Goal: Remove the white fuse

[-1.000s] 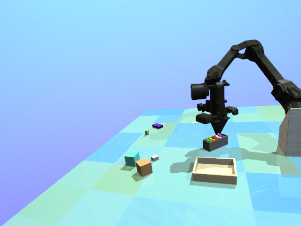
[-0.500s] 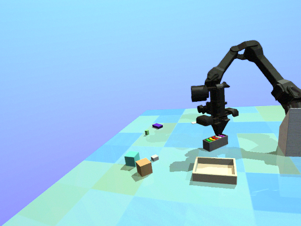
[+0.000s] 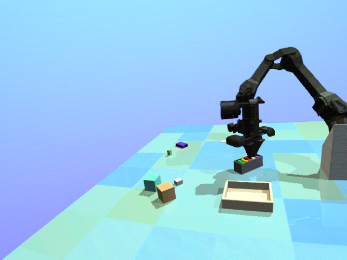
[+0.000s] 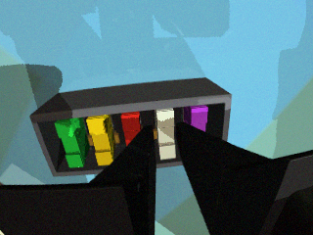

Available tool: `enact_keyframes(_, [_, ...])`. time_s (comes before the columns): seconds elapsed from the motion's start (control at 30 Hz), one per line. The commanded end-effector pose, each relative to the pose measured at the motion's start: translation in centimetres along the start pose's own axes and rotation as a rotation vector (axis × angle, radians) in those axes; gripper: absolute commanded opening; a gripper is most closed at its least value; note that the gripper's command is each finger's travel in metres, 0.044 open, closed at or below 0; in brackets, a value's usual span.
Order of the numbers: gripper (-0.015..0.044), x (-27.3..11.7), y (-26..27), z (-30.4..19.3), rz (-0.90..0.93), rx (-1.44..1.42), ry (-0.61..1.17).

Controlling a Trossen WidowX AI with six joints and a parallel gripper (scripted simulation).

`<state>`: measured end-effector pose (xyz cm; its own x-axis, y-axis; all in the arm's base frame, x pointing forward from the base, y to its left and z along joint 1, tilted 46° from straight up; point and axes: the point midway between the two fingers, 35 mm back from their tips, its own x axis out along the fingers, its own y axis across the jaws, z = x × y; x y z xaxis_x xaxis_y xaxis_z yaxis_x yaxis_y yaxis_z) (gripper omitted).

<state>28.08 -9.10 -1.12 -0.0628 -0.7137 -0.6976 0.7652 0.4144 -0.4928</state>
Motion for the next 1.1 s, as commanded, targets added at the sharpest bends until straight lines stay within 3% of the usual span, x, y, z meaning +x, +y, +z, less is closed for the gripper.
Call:
enact_keyframes(0.0, [0.0064, 0.18, -0.06, -0.12, -0.005, -0.01, -0.001])
enact_keyframes(0.4, [0.0, 0.07, -0.02, -0.06, -0.001, -0.002, 0.001])
enact_keyframes(1.07, [0.0, -0.67, 0.04, -0.06, -0.001, -0.003, 0.001])
